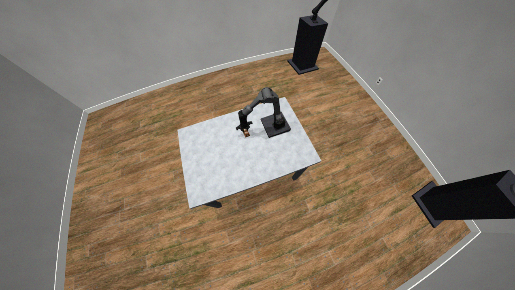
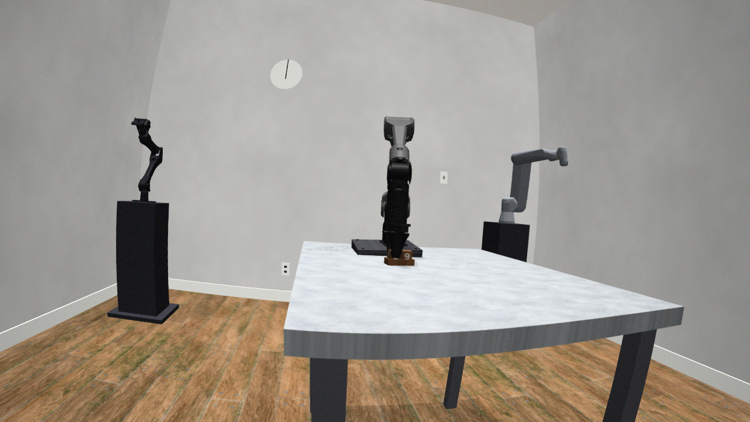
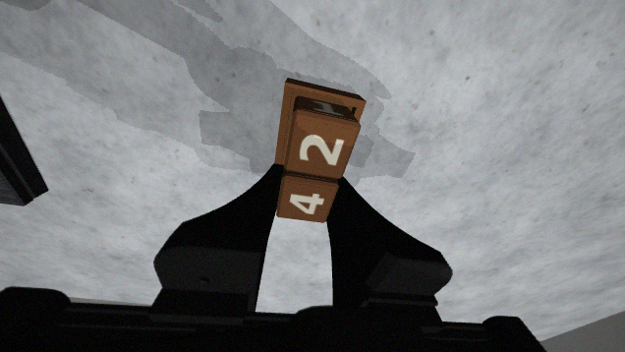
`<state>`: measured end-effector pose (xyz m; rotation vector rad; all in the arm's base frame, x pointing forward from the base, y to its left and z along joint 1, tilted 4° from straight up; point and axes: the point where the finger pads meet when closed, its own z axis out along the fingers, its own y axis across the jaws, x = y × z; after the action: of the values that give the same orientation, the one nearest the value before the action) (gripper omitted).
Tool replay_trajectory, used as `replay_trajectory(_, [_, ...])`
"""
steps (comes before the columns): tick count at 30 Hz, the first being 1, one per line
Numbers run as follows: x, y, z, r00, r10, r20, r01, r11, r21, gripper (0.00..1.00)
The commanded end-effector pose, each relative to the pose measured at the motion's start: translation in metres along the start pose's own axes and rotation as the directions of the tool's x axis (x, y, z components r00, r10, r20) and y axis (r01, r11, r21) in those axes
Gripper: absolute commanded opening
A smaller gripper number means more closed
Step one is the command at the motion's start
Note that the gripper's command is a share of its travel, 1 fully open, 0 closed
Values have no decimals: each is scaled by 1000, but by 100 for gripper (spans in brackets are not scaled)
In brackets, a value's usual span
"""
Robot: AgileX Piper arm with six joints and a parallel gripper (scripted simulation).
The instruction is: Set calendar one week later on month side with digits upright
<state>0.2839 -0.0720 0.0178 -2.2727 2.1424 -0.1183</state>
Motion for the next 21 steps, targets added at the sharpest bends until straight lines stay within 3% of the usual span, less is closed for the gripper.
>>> replay_trajectory(1, [0,1,1,1000,1,0,-1,1000,-4,34])
replay_trajectory(6, [1,0,-5,1000,1,-2,-1,1000,3,34])
replay_trajectory(12, [0,-1,-36,1000,0,-1,0,1000,3,34])
replay_trajectory(14, [0,-1,-36,1000,0,-1,0,1000,3,34])
replay_trajectory(21, [0,0,-86,1000,0,-1,0,1000,3,34])
